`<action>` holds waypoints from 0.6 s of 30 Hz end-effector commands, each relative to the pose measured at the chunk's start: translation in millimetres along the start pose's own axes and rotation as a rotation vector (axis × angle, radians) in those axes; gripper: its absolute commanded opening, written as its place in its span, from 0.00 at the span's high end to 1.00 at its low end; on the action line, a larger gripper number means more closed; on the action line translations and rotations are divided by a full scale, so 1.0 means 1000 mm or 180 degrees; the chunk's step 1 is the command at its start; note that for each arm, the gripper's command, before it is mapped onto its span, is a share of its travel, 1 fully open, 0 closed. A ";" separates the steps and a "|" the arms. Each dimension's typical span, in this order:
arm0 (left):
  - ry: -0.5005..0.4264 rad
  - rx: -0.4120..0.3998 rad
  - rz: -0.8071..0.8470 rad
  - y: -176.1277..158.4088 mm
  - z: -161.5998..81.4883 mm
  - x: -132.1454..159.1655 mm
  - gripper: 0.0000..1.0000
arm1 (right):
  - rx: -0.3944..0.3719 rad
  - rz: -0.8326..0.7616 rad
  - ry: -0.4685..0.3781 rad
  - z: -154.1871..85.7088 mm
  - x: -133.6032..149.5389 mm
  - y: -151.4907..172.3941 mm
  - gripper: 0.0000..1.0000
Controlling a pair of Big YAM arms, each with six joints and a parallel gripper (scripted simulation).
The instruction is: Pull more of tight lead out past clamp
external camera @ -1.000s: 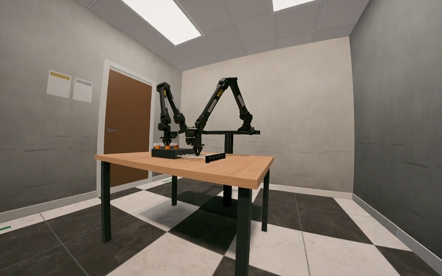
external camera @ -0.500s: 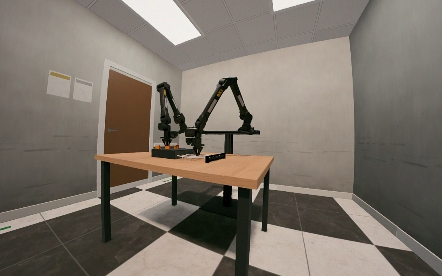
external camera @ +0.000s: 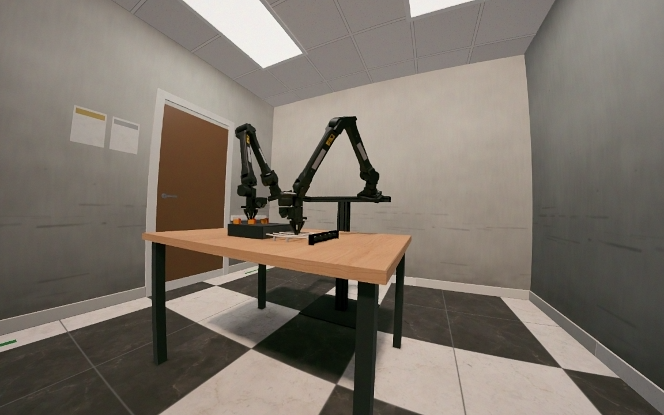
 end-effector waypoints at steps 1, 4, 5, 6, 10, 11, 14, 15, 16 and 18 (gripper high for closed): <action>-0.0021 -0.0037 0.0002 0.004 -0.004 -0.002 1.00 | 0.0112 0.0007 -0.0030 -0.028 -0.006 -0.010 0.95; -0.0021 -0.0037 0.0002 0.004 -0.004 -0.002 1.00 | 0.0164 -0.0022 -0.0069 -0.025 -0.012 -0.018 0.95; -0.0021 -0.0037 0.0002 0.004 -0.004 -0.002 1.00 | 0.0227 -0.0018 -0.0103 -0.025 -0.015 -0.025 0.95; -0.0021 -0.0037 0.0002 0.004 -0.004 -0.002 1.00 | 0.0332 -0.0038 -0.0155 -0.026 -0.020 -0.035 0.95; -0.0021 -0.0037 0.0002 0.004 -0.004 -0.002 1.00 | 0.0460 0.0013 -0.0224 -0.037 -0.024 -0.048 0.95; -0.0021 -0.0037 0.0002 0.004 -0.004 -0.002 1.00 | 0.0477 0.0033 -0.0235 -0.039 -0.025 -0.050 0.95; -0.0021 -0.0037 0.0002 0.004 -0.004 -0.002 1.00 | 0.0479 0.0041 -0.0243 -0.044 -0.026 -0.051 0.95; -0.0021 -0.0037 0.0002 0.004 -0.004 -0.002 1.00 | 0.0479 0.0041 -0.0243 -0.044 -0.026 -0.051 0.95; -0.0021 -0.0037 0.0002 0.004 -0.004 -0.002 1.00 | 0.0479 0.0041 -0.0243 -0.044 -0.026 -0.051 0.95; -0.0021 -0.0037 0.0002 0.004 -0.004 -0.002 1.00 | 0.0403 0.0037 -0.0200 -0.041 -0.025 -0.044 0.95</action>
Point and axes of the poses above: on each arm, the point where the finger pads meet when closed, its own z axis out along the fingers, its own y axis across the jaws, x = y × z, the point moved 2 cm from there along -z, back along the fingers, and after that the axes turned 11 degrees about z, right-handed, at the moved point
